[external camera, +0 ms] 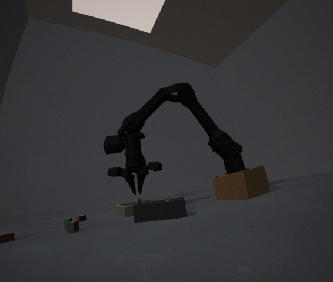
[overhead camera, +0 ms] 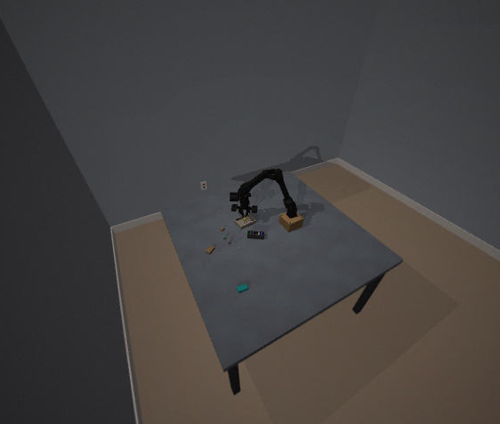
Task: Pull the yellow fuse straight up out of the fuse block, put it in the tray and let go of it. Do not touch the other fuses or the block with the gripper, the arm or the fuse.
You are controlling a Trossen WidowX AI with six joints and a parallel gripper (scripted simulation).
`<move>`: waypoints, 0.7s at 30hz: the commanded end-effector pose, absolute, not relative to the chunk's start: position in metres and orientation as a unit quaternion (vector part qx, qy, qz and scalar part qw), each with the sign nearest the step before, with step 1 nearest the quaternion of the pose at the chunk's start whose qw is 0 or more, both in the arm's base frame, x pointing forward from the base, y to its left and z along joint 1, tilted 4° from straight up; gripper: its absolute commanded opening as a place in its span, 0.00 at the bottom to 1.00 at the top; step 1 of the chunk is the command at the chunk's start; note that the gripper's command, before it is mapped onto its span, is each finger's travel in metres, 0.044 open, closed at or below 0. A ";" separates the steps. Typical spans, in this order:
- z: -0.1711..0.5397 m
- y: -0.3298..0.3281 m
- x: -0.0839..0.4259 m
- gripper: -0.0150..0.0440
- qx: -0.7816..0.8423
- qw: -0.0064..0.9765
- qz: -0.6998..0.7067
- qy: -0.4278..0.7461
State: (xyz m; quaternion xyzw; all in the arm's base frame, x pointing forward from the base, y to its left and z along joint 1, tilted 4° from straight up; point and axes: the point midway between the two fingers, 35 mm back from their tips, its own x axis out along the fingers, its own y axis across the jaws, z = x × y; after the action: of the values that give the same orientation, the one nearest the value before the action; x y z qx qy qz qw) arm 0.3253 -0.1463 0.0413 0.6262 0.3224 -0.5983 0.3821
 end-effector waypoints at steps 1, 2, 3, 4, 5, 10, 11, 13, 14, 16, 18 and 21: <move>0.042 -0.146 0.326 0.52 0.627 0.383 -0.598 0.322; 0.042 -0.146 0.326 0.57 0.627 0.383 -0.598 0.322; 0.042 -0.146 0.326 0.61 0.627 0.383 -0.598 0.322; 0.042 -0.146 0.326 0.65 0.627 0.383 -0.598 0.322; 0.042 -0.146 0.326 0.70 0.627 0.383 -0.598 0.322; 0.067 -0.145 0.324 0.81 0.626 0.383 -0.597 0.324; 0.075 -0.144 0.323 0.81 0.625 0.383 -0.597 0.325; 0.078 -0.144 0.322 0.81 0.625 0.383 -0.597 0.326; 0.078 -0.144 0.322 0.81 0.625 0.383 -0.597 0.326; 0.078 -0.144 0.322 0.81 0.625 0.383 -0.597 0.326; 0.078 -0.144 0.322 0.81 0.625 0.383 -0.597 0.326; 0.078 -0.144 0.322 0.81 0.625 0.383 -0.597 0.326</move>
State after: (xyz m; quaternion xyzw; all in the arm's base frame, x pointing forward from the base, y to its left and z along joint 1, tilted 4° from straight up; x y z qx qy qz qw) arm 0.3222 -0.1444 0.0771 0.6256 0.3234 -0.5984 0.3820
